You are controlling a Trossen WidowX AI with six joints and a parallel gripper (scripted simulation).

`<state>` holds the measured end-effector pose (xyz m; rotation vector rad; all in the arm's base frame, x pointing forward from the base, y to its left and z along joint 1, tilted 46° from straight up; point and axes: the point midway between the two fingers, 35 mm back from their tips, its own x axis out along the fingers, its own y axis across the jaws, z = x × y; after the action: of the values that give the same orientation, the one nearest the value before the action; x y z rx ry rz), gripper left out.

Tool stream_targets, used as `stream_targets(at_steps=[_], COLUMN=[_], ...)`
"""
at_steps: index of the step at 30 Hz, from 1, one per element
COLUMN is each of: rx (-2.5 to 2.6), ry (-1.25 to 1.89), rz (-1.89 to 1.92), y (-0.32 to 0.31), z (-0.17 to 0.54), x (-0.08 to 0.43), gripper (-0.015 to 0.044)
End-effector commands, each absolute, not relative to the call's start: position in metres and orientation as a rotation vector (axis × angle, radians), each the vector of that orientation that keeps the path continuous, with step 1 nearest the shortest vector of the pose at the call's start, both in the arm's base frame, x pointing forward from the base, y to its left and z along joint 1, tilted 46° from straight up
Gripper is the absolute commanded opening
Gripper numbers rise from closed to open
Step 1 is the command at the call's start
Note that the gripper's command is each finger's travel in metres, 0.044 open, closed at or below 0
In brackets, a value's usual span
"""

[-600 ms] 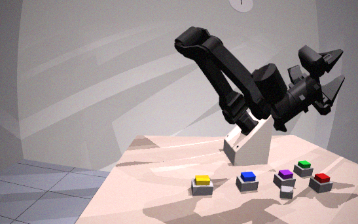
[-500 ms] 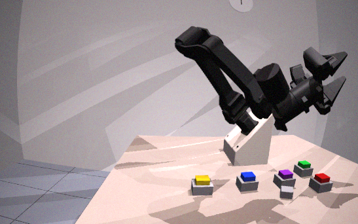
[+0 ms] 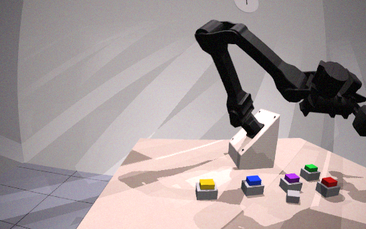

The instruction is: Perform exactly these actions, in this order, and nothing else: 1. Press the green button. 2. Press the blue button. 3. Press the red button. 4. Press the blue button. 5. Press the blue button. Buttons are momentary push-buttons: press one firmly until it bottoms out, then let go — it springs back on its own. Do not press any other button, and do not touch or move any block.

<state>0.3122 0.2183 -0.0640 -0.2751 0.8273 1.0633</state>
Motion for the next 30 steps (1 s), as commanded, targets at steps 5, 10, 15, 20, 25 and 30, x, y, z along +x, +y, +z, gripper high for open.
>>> stream_targets(at_steps=[5,10,15,20,25,30], rx=[-0.258,-0.448,-0.577,-0.577,-0.577,-0.577], ry=[1.672,1.633,1.506,1.506,1.506,1.506], rz=[0.118,-0.414,-0.642,-0.642,-0.642,-0.642], y=[0.177,0.144,0.129,0.129,0.129,0.129], z=[-0.125,-0.101,-0.075,-0.075,-0.075,-0.075], x=[0.219,0.19,0.183,0.183,0.183,0.183], gripper=[0.04,0.04,0.04,0.04,0.04,0.04])
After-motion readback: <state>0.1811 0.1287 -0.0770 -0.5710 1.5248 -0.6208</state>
